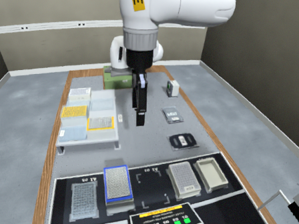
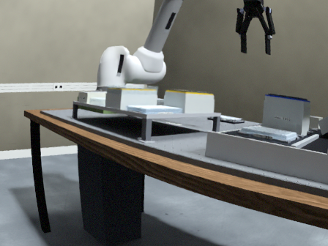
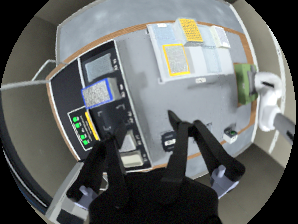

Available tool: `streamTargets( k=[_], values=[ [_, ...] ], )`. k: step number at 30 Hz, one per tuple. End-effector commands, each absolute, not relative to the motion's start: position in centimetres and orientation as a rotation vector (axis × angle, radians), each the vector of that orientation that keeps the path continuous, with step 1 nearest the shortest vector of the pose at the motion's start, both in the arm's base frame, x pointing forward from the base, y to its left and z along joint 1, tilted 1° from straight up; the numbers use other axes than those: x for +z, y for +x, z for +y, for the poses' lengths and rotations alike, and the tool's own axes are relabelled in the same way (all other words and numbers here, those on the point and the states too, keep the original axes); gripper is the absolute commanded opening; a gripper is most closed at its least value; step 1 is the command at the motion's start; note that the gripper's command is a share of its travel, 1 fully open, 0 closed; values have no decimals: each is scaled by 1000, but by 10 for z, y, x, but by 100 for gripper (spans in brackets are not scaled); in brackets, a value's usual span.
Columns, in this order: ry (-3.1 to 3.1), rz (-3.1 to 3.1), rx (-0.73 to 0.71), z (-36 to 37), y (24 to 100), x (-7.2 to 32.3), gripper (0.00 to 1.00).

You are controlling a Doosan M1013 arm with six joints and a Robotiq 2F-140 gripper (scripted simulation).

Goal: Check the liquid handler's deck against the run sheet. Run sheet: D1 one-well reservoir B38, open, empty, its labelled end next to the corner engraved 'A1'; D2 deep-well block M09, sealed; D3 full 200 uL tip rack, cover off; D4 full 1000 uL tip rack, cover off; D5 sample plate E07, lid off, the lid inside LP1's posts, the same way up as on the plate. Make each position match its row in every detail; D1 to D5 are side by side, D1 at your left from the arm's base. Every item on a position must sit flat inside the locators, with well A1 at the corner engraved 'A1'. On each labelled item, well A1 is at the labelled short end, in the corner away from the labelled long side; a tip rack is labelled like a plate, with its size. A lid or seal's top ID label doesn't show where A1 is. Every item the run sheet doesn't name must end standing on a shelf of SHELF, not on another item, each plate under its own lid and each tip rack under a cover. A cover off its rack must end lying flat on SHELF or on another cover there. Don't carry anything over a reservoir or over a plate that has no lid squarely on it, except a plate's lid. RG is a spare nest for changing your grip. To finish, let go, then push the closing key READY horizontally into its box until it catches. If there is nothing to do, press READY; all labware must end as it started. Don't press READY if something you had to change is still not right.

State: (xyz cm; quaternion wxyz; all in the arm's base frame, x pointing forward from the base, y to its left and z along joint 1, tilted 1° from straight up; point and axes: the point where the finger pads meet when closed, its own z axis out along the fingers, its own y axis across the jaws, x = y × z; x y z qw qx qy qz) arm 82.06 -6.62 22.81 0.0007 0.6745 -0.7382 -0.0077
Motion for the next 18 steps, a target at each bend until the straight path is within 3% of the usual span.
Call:
streamTargets(
  k=[1, 18],
  values=[
    [2122, -2323, -19, -49, 822, 228, 66],
    [2126, -2319, -18, -51, 771, 230, 66]
  ],
)
